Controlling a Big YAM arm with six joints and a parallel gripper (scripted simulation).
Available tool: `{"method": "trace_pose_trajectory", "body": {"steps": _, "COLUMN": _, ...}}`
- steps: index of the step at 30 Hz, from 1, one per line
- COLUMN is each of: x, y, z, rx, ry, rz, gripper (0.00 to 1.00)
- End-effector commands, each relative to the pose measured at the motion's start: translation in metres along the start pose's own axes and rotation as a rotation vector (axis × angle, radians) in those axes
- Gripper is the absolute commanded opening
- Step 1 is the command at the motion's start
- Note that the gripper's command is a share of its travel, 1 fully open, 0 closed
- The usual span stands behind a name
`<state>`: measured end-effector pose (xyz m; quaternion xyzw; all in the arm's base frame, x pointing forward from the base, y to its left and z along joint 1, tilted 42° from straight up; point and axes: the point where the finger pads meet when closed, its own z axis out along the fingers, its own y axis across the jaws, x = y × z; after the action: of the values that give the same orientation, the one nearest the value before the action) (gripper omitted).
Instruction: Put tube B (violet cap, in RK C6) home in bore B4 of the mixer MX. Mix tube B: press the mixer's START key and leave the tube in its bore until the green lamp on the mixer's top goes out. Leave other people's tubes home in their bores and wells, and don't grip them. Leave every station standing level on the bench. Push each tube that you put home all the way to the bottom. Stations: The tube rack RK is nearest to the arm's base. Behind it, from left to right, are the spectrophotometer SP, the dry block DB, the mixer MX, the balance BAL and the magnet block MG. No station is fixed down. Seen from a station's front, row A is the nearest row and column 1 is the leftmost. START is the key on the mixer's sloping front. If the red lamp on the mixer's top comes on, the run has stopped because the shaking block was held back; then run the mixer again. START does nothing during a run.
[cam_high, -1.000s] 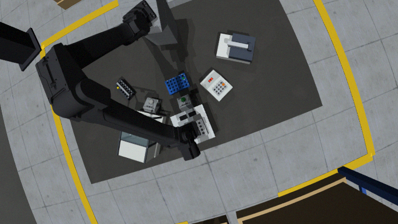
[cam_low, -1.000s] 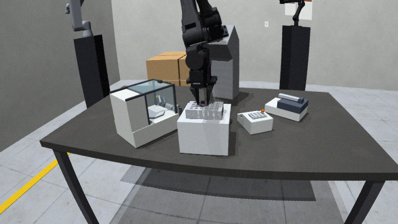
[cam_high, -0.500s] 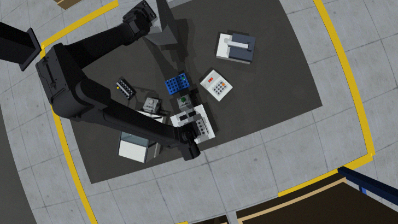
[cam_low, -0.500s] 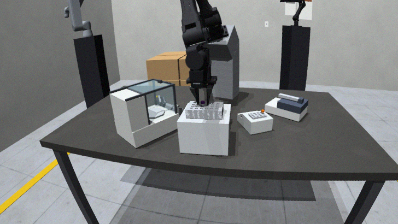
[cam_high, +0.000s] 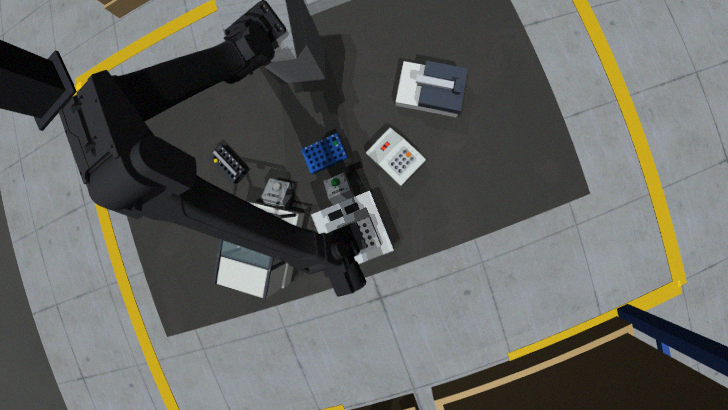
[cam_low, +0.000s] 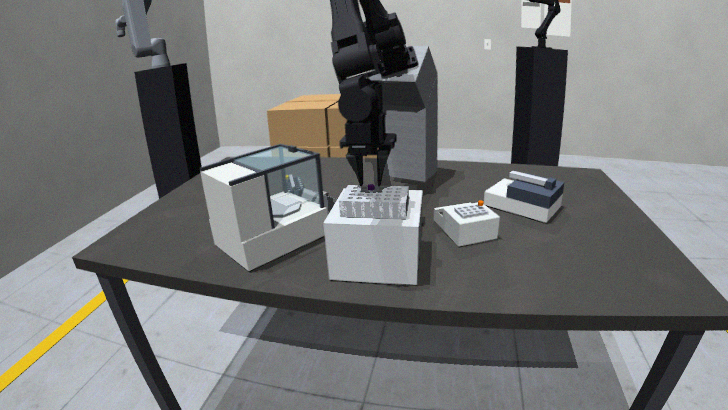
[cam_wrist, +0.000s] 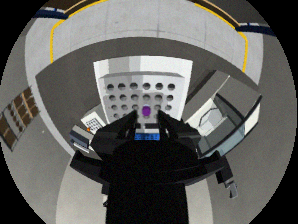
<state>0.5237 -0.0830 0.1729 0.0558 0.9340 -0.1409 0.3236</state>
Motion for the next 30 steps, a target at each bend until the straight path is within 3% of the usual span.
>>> {"method": "trace_pose_trajectory", "body": {"steps": 1, "x": -0.0072, "y": 0.0045, "z": -0.0176, "rx": -0.008, "ry": -0.028, "rz": 0.009, "gripper": 0.36}}
{"method": "trace_pose_trajectory", "body": {"steps": 30, "x": -0.0136, "y": -0.0010, "z": -0.0162, "rx": -0.001, "ry": -0.033, "rz": 0.010, "gripper": 0.36}}
